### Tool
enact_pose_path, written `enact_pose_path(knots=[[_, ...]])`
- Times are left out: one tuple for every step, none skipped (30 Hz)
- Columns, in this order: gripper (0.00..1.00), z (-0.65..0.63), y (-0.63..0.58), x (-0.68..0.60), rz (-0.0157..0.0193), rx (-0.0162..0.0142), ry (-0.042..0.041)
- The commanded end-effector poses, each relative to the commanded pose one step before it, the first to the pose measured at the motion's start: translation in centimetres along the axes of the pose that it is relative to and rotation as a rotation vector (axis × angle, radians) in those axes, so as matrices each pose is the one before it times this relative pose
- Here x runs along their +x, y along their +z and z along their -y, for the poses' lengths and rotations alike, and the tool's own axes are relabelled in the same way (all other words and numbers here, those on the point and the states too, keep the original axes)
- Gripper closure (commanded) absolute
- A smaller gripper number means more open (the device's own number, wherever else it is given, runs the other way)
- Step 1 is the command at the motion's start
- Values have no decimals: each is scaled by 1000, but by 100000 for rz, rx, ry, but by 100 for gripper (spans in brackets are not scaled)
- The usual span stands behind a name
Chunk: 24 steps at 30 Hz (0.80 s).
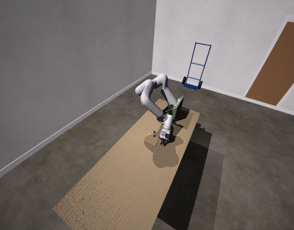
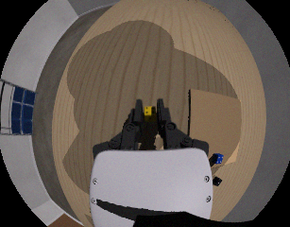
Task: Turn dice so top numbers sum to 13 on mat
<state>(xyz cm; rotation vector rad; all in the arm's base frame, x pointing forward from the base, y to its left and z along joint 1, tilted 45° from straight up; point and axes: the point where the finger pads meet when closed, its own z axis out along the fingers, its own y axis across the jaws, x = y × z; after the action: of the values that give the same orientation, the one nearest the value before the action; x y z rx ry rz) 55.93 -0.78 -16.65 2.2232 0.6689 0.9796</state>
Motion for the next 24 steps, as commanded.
enact_pose_path(knots=[[77, -4, 0, 88, -136, -25, 19], [77, 0, 0, 0, 0, 0, 0], [73, 0, 0, 0, 0, 0, 0], [73, 0, 0, 0, 0, 0, 0], [73, 0, 0, 0, 0, 0, 0], [69, 0, 0, 0, 0, 0, 0], [69, 0, 0, 0, 0, 0, 0], [69, 0, 0, 0, 0, 0, 0], [69, 0, 0, 0, 0, 0, 0], [69, 0, 0, 0, 0, 0, 0], [69, 0, 0, 0, 0, 0, 0], [69, 0, 0, 0, 0, 0, 0], [69, 0, 0, 0, 0, 0, 0], [69, 0, 0, 0, 0, 0, 0], [69, 0, 0, 0, 0, 0, 0], [69, 0, 0, 0, 0, 0, 0], [69, 0, 0, 0, 0, 0, 0], [69, 0, 0, 0, 0, 0, 0], [69, 0, 0, 0, 0, 0, 0], [69, 0, 0, 0, 0, 0, 0], [69, 0, 0, 0, 0, 0, 0], [69, 0, 0, 0, 0, 0, 0], [69, 0, 0, 0, 0, 0, 0], [69, 0, 0, 0, 0, 0, 0]])
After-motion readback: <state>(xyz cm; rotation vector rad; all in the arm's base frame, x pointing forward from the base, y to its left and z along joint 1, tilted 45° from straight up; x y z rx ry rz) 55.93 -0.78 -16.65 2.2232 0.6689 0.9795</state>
